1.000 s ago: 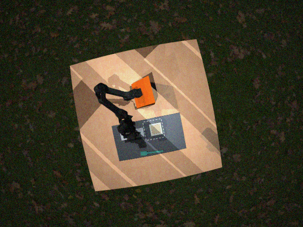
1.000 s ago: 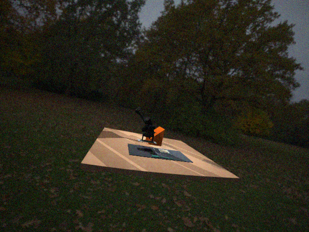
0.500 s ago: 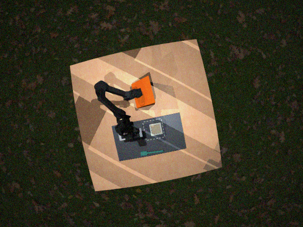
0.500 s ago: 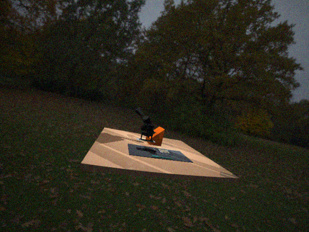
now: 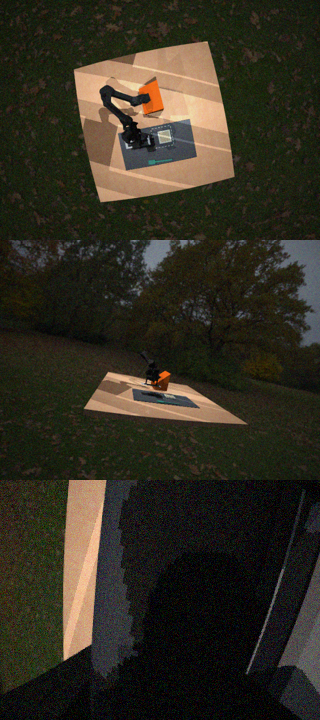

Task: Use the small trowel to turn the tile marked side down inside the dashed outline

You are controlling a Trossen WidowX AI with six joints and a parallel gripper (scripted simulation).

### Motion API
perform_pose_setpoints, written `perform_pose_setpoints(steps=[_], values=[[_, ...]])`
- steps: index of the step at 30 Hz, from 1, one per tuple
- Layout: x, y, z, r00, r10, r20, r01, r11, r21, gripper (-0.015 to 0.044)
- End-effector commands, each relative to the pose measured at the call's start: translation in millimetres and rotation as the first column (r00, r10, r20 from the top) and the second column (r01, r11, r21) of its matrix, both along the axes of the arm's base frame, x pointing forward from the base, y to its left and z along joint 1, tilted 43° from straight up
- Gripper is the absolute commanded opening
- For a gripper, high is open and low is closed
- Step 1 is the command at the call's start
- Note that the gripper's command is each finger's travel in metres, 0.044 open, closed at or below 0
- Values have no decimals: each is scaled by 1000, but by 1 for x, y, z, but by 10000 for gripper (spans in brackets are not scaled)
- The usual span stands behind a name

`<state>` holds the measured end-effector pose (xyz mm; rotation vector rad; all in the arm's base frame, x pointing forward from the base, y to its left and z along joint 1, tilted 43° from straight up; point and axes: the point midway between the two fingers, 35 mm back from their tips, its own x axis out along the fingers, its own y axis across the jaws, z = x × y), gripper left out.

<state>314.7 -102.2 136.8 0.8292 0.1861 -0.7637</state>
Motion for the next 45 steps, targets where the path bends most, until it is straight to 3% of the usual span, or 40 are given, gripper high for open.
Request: perform_pose_setpoints(steps=[1,16,45], values=[[1,1,2,1000,11,3,-11,1000,-1,0],[13,10,-6,1000,9,-7,-9,1000,18,0],[77,83,-72,998,-9,-65,15,996,89,0]])
